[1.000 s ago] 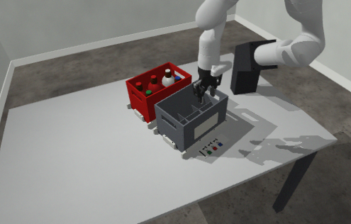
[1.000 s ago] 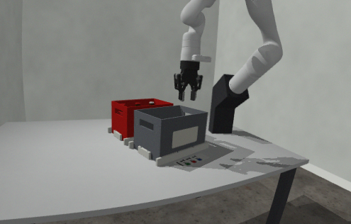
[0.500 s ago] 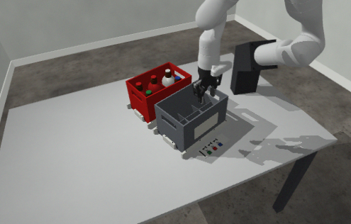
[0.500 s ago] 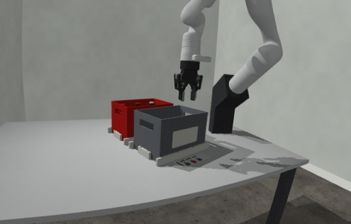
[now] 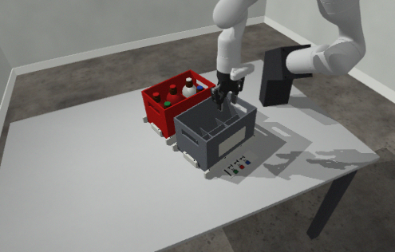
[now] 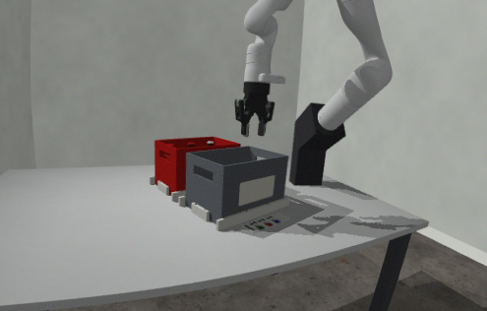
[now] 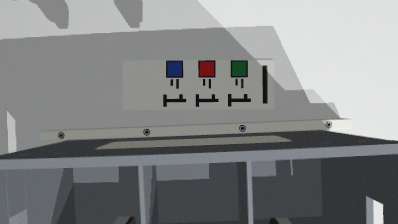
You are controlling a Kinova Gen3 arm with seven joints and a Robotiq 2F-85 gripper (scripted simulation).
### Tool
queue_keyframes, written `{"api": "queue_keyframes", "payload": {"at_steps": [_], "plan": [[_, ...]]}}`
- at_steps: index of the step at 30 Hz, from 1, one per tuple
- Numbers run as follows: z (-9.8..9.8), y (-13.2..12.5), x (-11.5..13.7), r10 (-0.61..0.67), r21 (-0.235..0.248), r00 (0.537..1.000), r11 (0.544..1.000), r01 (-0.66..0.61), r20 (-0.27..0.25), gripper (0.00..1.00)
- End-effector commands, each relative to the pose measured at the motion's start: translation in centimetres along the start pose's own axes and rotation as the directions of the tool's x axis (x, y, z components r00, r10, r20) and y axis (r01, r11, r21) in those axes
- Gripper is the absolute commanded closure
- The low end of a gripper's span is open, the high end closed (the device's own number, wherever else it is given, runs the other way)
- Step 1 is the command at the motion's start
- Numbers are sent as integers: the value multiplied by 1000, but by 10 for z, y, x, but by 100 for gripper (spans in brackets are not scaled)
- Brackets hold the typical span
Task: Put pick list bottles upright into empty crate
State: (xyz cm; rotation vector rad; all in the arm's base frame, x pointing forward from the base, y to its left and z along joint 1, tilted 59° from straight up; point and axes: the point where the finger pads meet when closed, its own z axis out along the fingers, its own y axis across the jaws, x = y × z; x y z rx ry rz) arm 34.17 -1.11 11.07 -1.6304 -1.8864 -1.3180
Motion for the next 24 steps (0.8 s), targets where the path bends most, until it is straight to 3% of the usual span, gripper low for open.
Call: {"api": "queue_keyframes", "payload": {"at_steps": [1, 24], "plan": [[-4, 1, -16, 0, -1, 1000, 1000, 0, 0, 33], [-27, 3, -119, 0, -1, 1000, 1000, 0, 0, 33]]}}
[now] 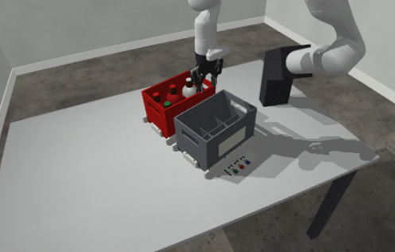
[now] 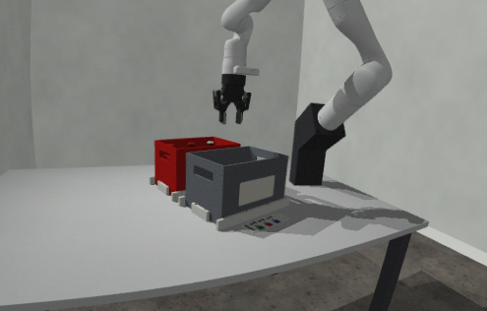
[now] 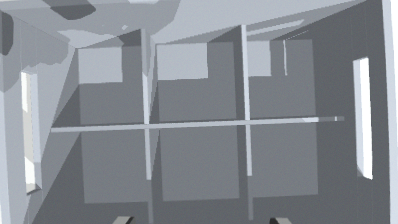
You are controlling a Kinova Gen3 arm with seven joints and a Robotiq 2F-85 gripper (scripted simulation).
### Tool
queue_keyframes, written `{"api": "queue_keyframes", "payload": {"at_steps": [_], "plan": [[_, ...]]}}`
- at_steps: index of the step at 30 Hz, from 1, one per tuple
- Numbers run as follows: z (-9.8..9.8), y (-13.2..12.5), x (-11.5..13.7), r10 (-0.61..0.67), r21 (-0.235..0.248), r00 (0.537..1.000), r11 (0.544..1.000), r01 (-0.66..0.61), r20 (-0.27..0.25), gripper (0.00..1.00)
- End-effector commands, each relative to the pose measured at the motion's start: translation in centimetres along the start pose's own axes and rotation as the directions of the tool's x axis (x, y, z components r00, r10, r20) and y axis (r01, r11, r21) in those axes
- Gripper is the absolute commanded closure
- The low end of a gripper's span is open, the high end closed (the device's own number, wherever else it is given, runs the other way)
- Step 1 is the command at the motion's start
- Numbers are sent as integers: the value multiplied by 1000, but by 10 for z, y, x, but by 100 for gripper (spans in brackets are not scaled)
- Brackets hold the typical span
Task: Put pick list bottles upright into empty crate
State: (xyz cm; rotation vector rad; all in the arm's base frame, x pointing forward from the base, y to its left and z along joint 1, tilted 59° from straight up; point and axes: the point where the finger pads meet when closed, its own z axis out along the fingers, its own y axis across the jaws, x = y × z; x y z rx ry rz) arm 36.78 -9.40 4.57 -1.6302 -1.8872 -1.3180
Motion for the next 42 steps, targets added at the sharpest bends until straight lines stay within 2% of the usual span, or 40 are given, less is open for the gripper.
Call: {"api": "queue_keyframes", "payload": {"at_steps": [1, 42], "plan": [[-3, 1, -13, 0, -1, 1000, 1000, 0, 0, 33], [-42, 4, -188, 0, -1, 1000, 1000, 0, 0, 33]]}}
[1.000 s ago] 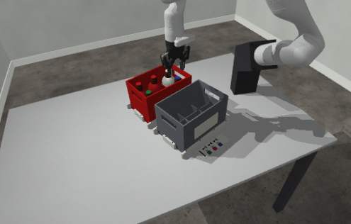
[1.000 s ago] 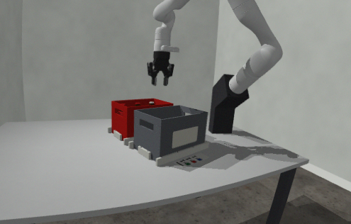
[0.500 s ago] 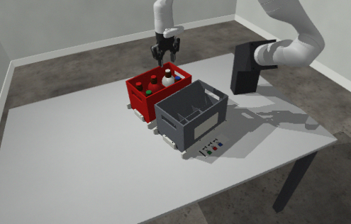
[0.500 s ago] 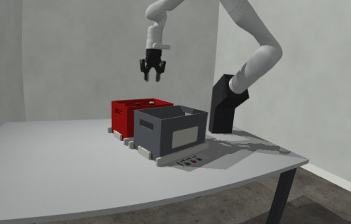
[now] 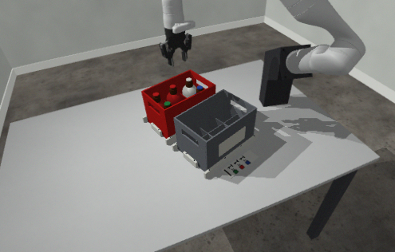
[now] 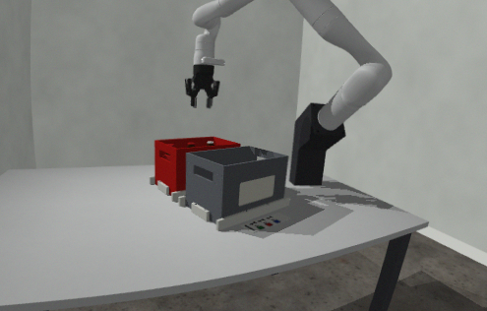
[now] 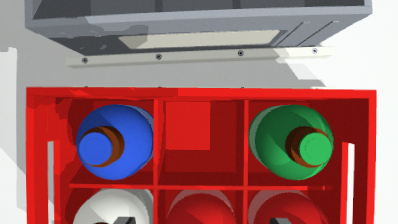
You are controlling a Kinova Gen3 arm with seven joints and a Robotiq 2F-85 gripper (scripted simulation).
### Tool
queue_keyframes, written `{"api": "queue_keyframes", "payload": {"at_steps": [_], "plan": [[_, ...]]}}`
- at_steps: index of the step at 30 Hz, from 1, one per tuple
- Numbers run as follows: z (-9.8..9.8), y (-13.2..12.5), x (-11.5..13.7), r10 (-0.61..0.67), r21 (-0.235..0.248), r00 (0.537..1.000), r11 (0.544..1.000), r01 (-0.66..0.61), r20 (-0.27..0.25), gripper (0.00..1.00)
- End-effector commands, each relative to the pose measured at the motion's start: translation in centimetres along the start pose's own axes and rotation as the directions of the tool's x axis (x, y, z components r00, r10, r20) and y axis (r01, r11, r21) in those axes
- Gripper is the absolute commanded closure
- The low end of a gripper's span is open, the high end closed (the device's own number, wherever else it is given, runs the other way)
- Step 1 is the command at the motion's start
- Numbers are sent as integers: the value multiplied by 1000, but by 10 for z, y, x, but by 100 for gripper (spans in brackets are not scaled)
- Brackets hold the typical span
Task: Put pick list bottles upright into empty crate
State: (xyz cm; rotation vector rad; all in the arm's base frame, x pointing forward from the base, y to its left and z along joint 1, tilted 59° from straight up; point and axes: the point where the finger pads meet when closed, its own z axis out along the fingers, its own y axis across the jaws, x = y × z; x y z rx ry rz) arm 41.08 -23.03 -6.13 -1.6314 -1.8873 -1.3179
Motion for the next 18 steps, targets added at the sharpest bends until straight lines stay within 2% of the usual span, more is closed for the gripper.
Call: {"api": "queue_keyframes", "payload": {"at_steps": [1, 9, 11, 15, 18], "plan": [[-5, 1, -19, 0, 0, 1000, 1000, 0, -1, 33], [-14, 2, -58, 0, 0, 1000, 1000, 0, -1, 33], [-14, 2, -58, 0, 0, 1000, 1000, 0, -1, 33], [-18, 2, -75, 0, 0, 1000, 1000, 0, 0, 33], [-18, 2, -75, 0, 0, 1000, 1000, 0, 0, 33]]}}
